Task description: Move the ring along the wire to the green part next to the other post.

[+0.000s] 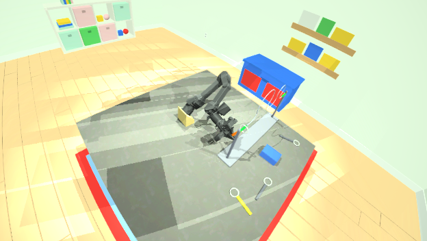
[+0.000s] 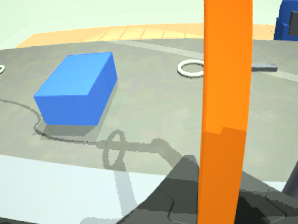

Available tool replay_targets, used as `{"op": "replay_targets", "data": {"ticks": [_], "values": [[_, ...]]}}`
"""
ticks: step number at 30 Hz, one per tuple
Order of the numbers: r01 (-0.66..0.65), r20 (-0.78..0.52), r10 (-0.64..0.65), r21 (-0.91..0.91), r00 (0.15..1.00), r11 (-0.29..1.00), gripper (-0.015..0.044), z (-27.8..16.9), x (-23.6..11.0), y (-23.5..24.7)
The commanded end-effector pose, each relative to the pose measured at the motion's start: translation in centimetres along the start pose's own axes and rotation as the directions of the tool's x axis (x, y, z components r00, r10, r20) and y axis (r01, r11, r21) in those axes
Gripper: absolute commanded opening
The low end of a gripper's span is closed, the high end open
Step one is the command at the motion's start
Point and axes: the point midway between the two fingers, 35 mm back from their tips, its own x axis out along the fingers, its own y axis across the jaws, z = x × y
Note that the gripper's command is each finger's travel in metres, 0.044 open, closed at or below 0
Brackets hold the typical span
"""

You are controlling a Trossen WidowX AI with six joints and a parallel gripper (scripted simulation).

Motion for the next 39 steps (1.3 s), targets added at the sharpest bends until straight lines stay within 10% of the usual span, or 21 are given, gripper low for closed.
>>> {"op": "replay_targets", "data": {"ticks": [1,19,31,39], "values": [[0.007,0.003,-0.007,0.004,1.0,1.0,-0.015,-0.1,0.0,-0.2],[0.007,0.003,-0.007,0.004,1.0,1.0,-0.015,-0.1,0.0,-0.2],[0.003,0.001,-0.003,0.001,1.0,1.0,0.016,-0.1,-0.2,-0.1],[0.008,0.001,-0.008,0.002,1.0,1.0,0.016,0.0,-3.4,-0.3]]}}
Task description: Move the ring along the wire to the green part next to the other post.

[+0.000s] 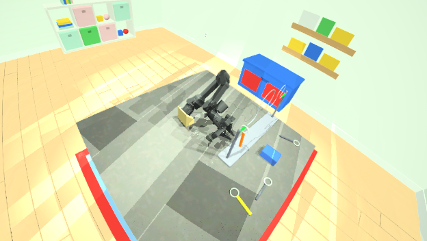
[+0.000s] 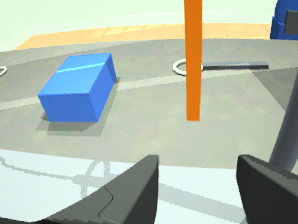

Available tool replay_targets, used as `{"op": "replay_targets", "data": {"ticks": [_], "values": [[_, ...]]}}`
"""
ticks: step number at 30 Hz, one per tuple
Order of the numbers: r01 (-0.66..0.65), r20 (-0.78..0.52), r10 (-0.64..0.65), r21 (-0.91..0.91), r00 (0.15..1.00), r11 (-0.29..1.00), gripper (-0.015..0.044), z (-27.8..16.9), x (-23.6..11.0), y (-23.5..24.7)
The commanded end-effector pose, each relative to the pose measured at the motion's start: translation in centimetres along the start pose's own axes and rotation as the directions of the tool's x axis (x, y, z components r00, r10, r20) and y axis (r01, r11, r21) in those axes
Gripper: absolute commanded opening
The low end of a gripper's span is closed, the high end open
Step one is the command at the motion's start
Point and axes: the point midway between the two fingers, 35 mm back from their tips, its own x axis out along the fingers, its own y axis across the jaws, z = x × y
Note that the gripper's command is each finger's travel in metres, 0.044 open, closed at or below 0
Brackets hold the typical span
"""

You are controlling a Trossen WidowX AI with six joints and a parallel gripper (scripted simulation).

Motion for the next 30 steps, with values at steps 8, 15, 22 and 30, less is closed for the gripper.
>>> {"op": "replay_targets", "data": {"ticks": [8,15,22,30], "values": [[0.0,0.002,0.0,-0.007,1.0,1.0,0.016,-0.1,-2.9,0.1],[0.0,0.002,0.0,-0.007,1.0,1.0,0.016,-0.1,-2.9,0.1],[0.0,0.002,0.0,-0.007,1.0,1.0,0.016,-0.1,-2.9,0.1],[0.0,0.002,0.0,-0.007,1.0,1.0,0.016,-0.1,-2.9,0.1]]}}
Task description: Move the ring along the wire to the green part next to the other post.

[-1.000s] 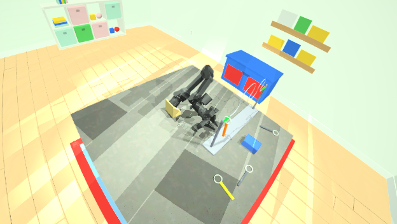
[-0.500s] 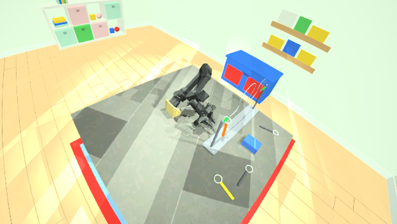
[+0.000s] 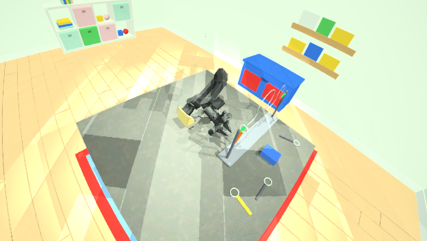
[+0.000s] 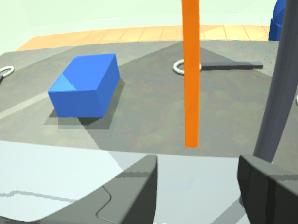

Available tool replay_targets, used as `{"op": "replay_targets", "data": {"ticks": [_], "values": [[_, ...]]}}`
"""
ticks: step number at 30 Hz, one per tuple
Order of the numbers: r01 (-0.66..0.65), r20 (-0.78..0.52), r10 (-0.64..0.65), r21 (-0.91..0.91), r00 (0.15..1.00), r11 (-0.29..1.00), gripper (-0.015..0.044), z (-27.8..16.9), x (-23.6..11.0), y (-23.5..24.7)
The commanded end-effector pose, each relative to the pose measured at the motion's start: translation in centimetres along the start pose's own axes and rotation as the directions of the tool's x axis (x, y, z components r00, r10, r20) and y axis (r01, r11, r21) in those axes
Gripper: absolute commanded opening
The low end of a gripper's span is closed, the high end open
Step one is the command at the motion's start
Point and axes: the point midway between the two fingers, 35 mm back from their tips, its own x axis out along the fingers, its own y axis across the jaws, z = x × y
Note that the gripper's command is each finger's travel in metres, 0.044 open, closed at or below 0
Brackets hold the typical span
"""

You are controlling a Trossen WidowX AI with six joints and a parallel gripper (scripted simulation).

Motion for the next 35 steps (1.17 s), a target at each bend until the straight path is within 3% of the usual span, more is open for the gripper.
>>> {"op": "replay_targets", "data": {"ticks": [1,7,12,35], "values": [[-0.002,-0.003,0.002,-0.006,1.0,1.0,0.016,0.0,0.0,0.0],[-0.002,0.002,0.002,0.002,1.0,1.0,0.0317,-0.6,-4.5,0.1],[-0.002,0.003,0.002,0.002,1.0,1.0,0.044,-0.6,-4.7,0.1],[-0.002,0.003,0.002,0.002,1.0,1.0,0.044,-0.6,-4.7,0.1]]}}
